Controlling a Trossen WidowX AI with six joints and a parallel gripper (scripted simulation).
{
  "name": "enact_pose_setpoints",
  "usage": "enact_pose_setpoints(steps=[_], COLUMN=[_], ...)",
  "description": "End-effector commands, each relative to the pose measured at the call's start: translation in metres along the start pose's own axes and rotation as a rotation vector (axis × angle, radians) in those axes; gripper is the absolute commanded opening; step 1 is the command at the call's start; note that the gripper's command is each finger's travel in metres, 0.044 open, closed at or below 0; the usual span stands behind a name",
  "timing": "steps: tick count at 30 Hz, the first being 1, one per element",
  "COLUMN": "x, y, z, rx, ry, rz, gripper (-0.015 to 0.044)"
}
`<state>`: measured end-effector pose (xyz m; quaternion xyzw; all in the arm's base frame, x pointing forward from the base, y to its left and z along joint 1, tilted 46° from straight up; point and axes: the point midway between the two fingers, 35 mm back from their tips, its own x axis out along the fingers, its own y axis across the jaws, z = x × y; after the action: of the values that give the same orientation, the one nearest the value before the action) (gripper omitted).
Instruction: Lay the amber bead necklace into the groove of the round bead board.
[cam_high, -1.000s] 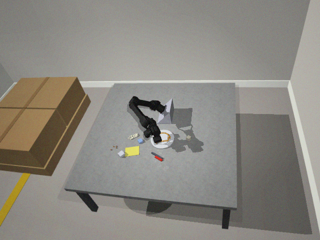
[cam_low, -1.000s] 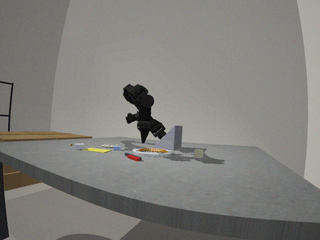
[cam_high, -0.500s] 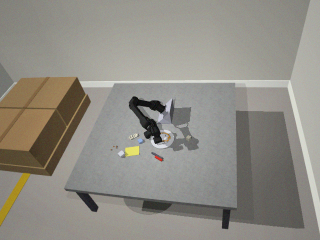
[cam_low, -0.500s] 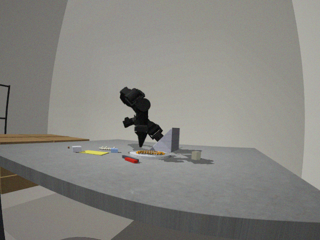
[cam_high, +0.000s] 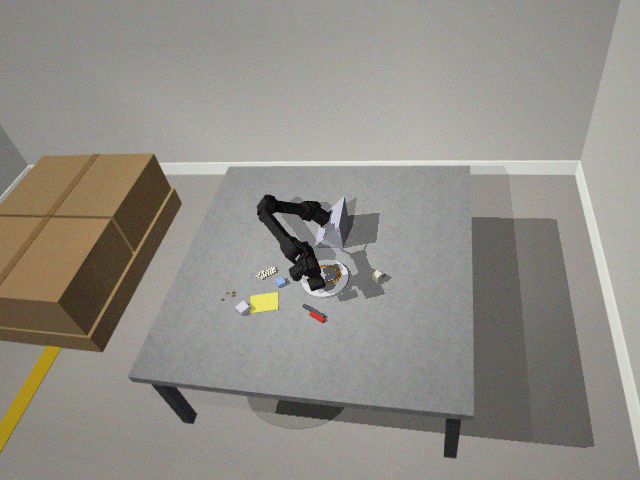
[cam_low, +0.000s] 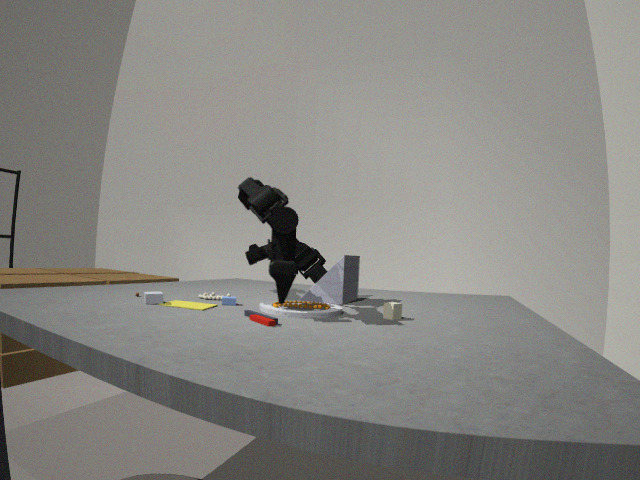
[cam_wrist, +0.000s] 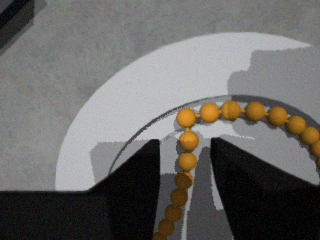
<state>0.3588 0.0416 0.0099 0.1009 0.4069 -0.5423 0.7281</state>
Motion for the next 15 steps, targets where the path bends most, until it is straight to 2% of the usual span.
enact_pose_setpoints(steps=[1,6,11,15], x=[0.0078,0.0078,0.0051,0.0051], y=[-0.0021,-0.0021,-0.001,-0.001], z=[0.0008,0.0008,0.0002,0.0002], rx=[-0.006,-0.006,-0.001,-0.001], ry=[-0.004,-0.004,0.001,0.001], rz=[-0.007,-0.007,-0.004,-0.004], gripper=[0.012,0.012,0.0,0.0])
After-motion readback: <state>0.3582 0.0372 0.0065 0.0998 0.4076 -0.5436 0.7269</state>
